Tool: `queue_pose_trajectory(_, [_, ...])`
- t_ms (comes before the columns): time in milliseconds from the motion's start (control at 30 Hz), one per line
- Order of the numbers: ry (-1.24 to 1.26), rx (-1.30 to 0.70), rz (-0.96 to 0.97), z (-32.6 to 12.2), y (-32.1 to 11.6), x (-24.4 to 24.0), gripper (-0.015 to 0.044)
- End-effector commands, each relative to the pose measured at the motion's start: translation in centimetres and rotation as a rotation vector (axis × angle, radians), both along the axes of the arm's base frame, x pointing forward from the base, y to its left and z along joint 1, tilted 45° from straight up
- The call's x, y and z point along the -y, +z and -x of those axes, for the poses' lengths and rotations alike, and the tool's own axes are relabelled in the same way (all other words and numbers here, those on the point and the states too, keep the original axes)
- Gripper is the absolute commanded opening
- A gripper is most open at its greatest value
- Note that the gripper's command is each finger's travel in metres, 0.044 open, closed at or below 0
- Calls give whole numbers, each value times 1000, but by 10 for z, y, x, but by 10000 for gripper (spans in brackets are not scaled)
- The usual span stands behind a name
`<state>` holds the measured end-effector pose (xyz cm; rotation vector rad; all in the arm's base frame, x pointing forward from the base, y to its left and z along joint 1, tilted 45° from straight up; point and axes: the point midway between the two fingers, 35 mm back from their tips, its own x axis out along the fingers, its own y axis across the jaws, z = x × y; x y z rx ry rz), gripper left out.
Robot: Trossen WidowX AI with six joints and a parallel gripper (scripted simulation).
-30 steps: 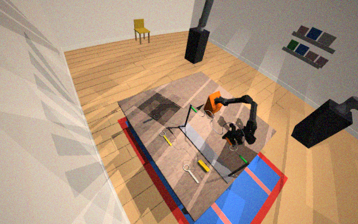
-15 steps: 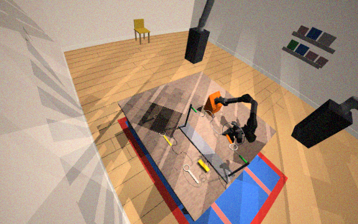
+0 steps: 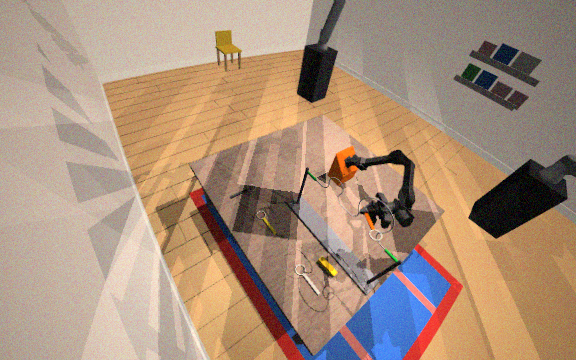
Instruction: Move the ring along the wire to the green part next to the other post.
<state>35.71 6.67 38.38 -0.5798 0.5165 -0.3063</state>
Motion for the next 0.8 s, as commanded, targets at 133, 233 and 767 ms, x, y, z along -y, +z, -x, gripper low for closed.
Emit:
queue_pose_trajectory(133, [-4,0,64,4,11,10,-150])
queue_pose_trajectory(233, [-4,-5,90,5,14,13,-150])
queue_pose_trajectory(767, [-4,-30,215,8,28,26,-150])
